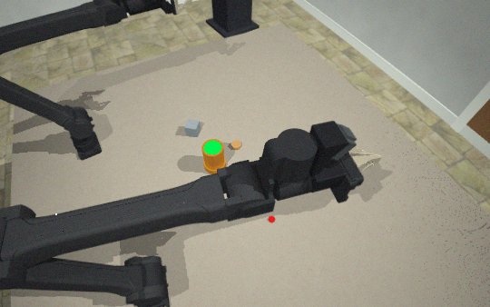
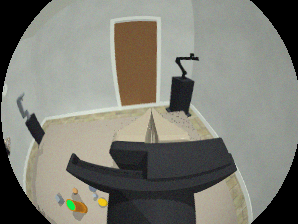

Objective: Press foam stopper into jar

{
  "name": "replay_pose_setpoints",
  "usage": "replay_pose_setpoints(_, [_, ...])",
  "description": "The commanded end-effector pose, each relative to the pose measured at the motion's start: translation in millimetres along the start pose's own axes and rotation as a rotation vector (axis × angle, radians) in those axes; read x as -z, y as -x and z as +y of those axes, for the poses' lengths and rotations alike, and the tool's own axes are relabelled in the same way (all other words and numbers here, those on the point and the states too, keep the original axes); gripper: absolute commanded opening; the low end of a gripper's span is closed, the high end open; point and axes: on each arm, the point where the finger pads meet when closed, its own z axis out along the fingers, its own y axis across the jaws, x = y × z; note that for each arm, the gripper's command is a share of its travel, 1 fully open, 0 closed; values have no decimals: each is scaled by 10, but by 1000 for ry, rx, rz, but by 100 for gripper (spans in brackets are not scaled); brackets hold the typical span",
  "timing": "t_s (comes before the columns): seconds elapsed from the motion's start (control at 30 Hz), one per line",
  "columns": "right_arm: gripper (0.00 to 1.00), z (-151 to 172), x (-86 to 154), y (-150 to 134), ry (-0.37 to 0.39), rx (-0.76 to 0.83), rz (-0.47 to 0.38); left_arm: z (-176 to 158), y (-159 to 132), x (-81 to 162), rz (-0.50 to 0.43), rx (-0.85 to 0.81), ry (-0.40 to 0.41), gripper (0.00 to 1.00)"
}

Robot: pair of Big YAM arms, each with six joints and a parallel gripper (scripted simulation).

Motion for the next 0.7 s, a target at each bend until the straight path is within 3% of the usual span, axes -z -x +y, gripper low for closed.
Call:
replay_pose_setpoints(0.0, [0, 52, -11, 394, 8, 2, -64, -47, 453, 29, -82, -16, -7, 98])
replay_pose_setpoints(0.03, [0, 13, 0, 284, 1, 1, -48, -11, 319, 20, -57, -8, -1, 98])
replay_pose_setpoints(0.2, [0, 54, -23, 371, 9, -2, -61, -35, 466, 32, -84, -17, -5, 98])
replay_pose_setpoints(0.67, [0, 45, -46, 364, 7, -10, -61, -49, 394, 26, -74, -17, -8, 98])
